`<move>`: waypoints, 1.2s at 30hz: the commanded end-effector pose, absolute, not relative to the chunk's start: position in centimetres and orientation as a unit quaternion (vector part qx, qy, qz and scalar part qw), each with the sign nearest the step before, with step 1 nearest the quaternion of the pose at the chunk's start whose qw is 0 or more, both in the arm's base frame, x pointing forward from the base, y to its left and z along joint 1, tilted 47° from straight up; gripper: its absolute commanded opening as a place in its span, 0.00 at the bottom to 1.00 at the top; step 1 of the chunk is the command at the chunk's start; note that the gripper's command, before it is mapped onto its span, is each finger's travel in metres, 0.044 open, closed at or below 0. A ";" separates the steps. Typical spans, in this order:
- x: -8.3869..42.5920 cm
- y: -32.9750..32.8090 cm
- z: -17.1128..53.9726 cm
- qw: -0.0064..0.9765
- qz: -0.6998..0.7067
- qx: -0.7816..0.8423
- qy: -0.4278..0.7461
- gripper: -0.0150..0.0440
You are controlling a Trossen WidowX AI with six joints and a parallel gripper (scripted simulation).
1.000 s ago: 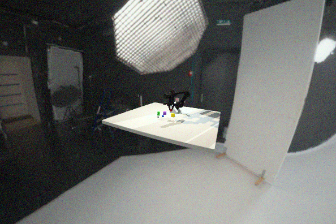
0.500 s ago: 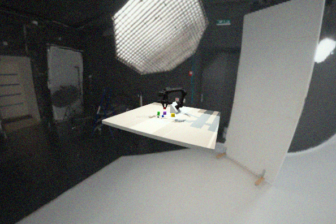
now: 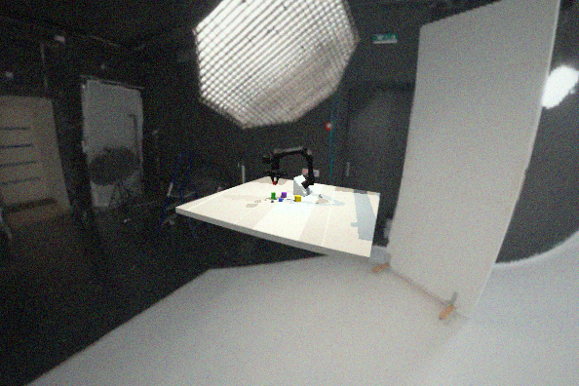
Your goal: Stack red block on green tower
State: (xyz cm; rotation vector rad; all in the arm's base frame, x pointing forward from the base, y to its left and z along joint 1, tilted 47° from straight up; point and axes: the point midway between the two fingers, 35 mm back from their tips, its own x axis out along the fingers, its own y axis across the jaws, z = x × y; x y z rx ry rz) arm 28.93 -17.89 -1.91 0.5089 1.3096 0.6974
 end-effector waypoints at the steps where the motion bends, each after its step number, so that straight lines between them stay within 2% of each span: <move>1: 28.2 -18.3 -2.9 0.707 0.320 0.224 0.590 0.25; 36: 29.0 -13.7 -7.8 0.707 0.321 0.225 0.589 0.25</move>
